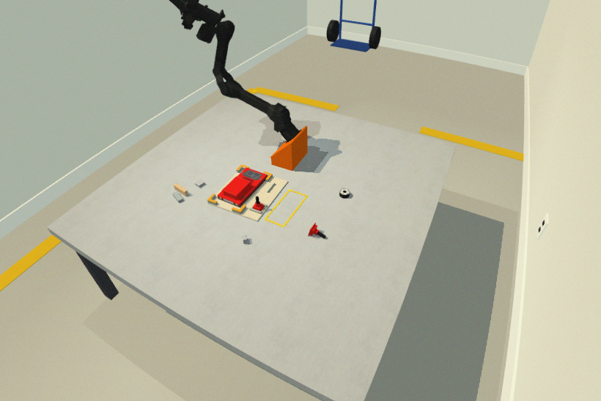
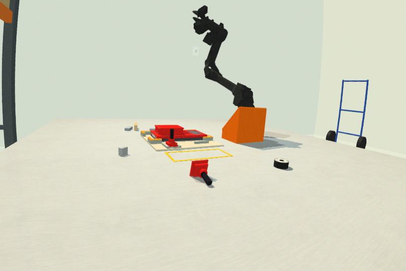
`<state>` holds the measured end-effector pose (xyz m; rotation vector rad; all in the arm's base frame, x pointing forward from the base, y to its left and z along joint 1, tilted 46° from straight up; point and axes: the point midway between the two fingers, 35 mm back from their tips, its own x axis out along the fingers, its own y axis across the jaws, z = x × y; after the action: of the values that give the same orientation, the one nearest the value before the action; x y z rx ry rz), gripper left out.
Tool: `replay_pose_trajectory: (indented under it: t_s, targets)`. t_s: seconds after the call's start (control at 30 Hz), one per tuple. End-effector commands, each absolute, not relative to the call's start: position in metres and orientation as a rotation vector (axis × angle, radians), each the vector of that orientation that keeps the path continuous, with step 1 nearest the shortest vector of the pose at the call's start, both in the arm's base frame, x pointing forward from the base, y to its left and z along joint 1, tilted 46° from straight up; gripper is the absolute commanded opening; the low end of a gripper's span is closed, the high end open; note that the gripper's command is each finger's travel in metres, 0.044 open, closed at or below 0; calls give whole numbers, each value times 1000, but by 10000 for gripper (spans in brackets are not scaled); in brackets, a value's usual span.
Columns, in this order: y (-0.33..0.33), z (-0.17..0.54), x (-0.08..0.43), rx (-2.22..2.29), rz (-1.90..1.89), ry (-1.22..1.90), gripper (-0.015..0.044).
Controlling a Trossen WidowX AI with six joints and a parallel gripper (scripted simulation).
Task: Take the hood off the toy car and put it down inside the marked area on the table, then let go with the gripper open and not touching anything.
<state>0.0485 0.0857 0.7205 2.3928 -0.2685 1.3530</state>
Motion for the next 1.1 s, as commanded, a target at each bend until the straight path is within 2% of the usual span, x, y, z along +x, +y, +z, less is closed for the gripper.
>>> replay_pose_trajectory:
  t_s: [0.0,0.23,0.27,0.6,1.07]
  targets:
    - [86,720,49,2390,1352,-269,246]
    - [119,713,50,2266,1322,-274,429]
    - [126,712,50,2235,1316,-272,440]
    - [207,685,67,1870,1172,-264,440]
    - [283,638,114,1467,1004,-264,440]
